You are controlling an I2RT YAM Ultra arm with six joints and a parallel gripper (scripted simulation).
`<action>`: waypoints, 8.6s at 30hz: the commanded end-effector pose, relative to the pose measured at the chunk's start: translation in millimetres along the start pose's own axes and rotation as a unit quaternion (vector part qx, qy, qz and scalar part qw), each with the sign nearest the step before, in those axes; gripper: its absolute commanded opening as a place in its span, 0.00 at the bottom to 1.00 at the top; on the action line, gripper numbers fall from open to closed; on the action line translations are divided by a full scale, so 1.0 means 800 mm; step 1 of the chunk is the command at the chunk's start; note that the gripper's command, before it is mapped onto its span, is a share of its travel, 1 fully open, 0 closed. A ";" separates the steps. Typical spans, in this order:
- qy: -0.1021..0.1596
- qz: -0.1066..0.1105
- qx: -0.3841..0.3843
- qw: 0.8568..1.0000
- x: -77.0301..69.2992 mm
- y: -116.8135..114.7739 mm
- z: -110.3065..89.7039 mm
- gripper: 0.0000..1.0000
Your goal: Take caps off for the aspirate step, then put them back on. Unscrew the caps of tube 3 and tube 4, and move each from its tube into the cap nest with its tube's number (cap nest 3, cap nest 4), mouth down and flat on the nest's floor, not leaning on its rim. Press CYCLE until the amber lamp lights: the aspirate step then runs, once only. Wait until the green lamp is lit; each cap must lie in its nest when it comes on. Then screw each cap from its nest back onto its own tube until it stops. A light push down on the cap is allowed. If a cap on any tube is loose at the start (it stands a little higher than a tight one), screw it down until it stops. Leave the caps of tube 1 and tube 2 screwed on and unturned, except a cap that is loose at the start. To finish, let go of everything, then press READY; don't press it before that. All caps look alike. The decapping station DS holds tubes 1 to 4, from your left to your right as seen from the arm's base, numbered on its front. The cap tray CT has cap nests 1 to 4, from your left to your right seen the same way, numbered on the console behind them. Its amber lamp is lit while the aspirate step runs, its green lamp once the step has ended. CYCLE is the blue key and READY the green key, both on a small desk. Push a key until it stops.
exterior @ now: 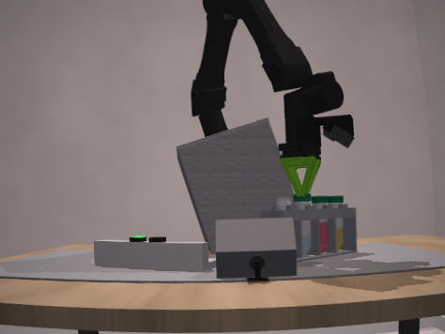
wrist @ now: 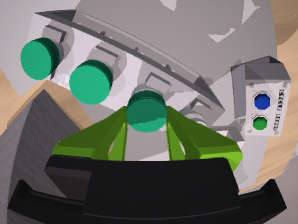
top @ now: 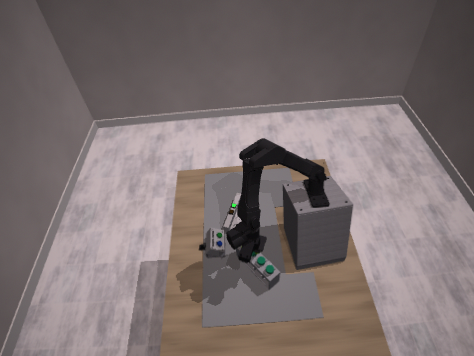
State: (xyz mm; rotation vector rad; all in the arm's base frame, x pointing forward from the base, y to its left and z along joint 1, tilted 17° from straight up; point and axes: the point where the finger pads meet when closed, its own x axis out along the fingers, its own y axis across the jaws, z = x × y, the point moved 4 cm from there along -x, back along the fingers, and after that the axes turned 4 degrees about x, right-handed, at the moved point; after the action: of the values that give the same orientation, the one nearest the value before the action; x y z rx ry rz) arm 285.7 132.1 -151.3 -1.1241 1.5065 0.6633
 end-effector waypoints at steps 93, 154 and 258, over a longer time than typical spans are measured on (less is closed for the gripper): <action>-0.006 -0.001 0.477 0.879 0.008 -0.003 0.004 0.00; -0.005 -0.003 0.130 0.991 0.006 -0.005 0.006 0.00; -0.006 -0.002 0.293 0.956 0.007 -0.005 0.006 0.00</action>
State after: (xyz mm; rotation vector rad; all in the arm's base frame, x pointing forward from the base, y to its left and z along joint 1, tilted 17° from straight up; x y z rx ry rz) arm 287.1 129.4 -160.4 -0.7657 1.5623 0.2832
